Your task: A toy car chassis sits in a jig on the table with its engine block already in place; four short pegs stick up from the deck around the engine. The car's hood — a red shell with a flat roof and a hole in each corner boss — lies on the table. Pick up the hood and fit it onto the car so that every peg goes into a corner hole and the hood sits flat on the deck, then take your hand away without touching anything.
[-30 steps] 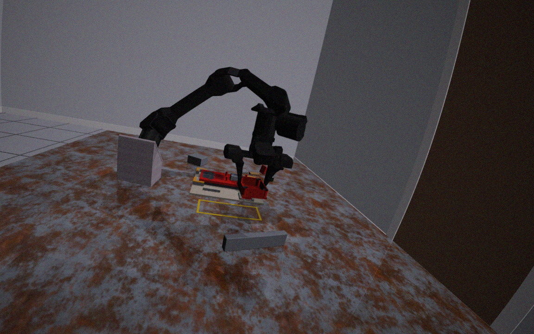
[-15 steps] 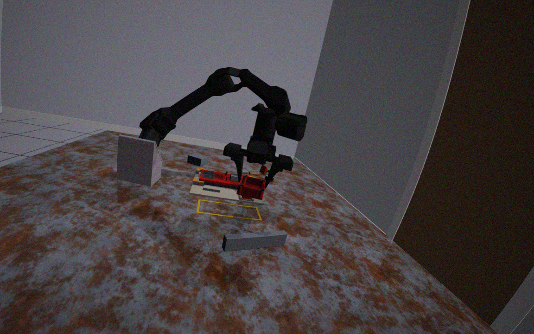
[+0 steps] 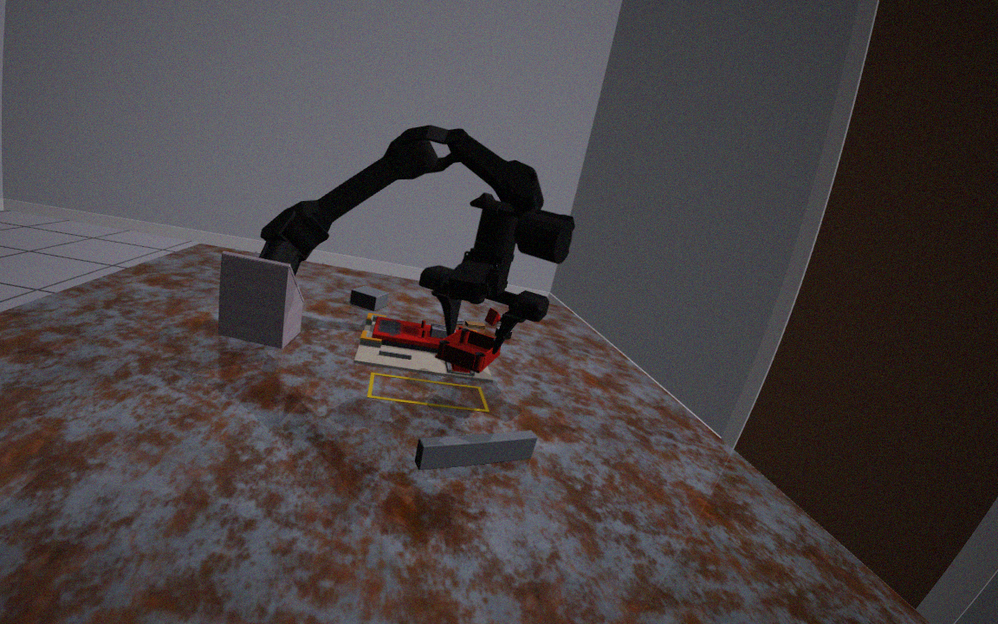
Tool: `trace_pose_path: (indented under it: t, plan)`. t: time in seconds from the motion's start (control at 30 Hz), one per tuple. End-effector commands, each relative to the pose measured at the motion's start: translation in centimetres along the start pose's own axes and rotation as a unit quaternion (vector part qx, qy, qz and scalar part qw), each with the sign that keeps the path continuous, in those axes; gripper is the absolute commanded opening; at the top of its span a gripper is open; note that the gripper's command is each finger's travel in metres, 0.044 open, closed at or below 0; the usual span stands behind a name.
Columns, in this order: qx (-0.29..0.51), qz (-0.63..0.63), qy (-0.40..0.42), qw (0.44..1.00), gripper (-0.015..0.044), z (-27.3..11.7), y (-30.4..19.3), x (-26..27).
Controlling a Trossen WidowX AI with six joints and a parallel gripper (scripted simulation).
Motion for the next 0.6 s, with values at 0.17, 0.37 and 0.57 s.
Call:
trace_pose_path:
  t: [0.17,0.37,0.57]
  plan:
    - [0.002,0.085,0.001,0.996,0.0000,-0.07,-0.15,0.04]
    - [0.002,0.143,0.000,0.990,0.0000,-0.08,-0.17,0.05]
    - [0.003,0.200,0.000,0.980,0.0000,-0.09,-0.20,0.05]
Point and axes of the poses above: the point midway between the two fingers, 35 mm back from their tips, its own z axis out along the fingers, its own x axis across the jaws, y = z × x, the point moved 7 cm from there along -z, back along the fingers, and after that the axes turned 11 degrees about z, right-handed, at the moved point
